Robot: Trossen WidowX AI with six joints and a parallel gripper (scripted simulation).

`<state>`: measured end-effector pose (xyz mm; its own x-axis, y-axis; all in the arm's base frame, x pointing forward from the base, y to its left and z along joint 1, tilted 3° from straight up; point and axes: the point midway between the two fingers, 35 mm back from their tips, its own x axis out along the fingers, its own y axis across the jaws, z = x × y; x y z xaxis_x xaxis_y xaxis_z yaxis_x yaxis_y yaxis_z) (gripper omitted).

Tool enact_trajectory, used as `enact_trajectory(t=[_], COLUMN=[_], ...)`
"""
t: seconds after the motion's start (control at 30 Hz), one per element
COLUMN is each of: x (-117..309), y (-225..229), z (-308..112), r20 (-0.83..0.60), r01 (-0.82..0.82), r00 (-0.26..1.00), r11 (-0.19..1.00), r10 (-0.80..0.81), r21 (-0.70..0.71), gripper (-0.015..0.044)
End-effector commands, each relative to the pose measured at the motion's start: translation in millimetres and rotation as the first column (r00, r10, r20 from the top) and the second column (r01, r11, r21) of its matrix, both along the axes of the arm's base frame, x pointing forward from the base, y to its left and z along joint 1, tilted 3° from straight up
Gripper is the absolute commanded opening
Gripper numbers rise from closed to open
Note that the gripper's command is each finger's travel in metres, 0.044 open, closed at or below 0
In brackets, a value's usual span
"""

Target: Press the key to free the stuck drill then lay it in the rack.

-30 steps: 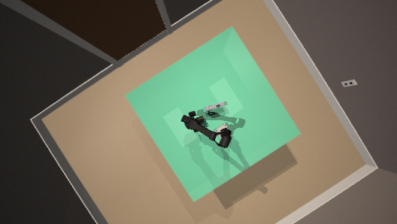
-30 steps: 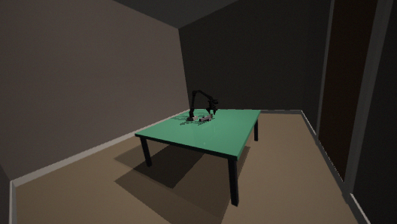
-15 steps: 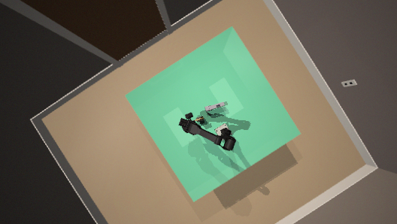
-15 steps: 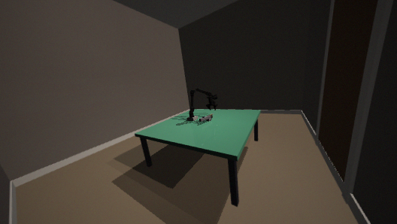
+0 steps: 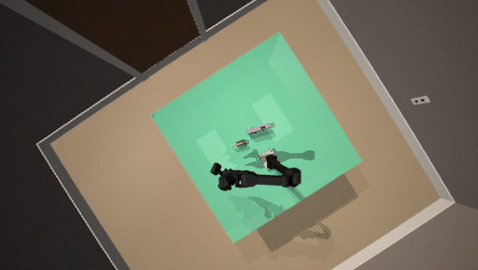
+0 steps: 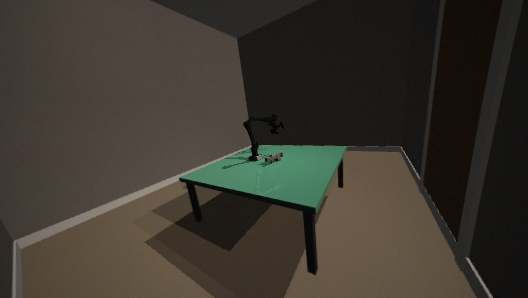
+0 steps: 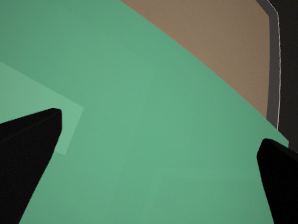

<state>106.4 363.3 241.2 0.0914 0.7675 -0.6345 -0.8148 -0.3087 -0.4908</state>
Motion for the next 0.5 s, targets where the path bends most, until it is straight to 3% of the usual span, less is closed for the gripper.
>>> enact_trajectory(t=[0.0,0.23,0.47], x=[-34.5,-110.2,-175.7], y=[5.2,-11.8,-69.3], z=[38.2,124.5,205.5], r20=[0.072,0.260,0.457], r01=[-0.131,-0.397,-0.594], r00=[0.990,0.915,0.804], r11=[0.980,0.809,0.493], r10=[0.121,0.309,0.381], r21=[0.148,0.433,0.635], gripper=[0.0440,0.0440,0.0440])
